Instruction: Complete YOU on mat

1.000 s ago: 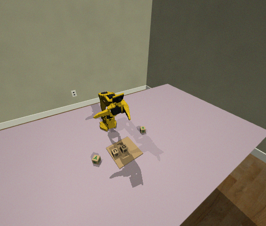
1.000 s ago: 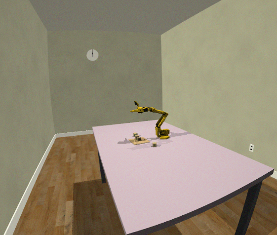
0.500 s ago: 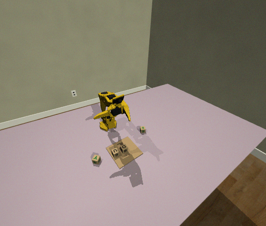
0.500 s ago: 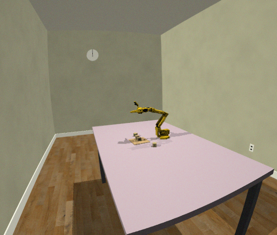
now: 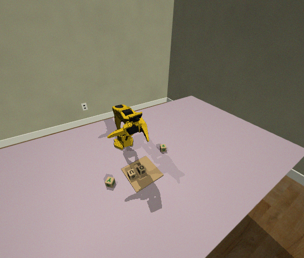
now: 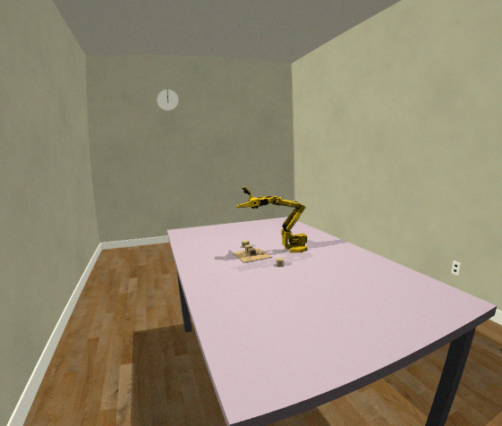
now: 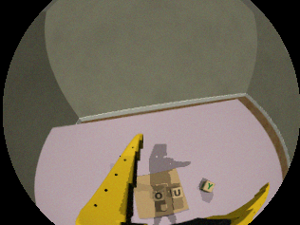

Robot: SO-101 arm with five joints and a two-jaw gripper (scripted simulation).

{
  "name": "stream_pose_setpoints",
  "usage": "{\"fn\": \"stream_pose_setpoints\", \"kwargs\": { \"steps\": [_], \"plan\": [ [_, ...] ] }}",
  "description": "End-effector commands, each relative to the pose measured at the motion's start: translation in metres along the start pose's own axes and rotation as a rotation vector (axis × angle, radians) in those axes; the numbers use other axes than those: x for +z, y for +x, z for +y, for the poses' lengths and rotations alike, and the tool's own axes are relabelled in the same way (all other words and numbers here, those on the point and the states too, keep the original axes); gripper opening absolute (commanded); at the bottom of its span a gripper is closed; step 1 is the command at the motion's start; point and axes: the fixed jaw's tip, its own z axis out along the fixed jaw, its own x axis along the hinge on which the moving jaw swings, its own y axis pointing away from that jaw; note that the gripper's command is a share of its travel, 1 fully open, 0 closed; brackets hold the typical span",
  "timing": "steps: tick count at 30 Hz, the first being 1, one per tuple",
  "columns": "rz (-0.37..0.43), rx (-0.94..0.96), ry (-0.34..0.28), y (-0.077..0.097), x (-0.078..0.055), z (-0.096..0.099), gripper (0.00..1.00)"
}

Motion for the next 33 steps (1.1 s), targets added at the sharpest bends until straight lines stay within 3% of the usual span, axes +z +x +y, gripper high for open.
{"fn": "stream_pose_setpoints", "kwargs": {
  "steps": [1,9,17,26,33],
  "plan": [
    [-0.148,0.001,-0.021,-0.036,-0.017,0.005,1.00],
    [-0.159,0.001,-0.023,-0.038,-0.019,0.005,1.00],
    [-0.240,0.001,-0.034,-0.054,-0.035,0.008,1.00],
    [-0.257,0.001,-0.037,-0.057,-0.039,0.008,1.00],
    [-0.322,0.001,-0.046,-0.069,-0.053,0.010,1.00]
  ]
}}
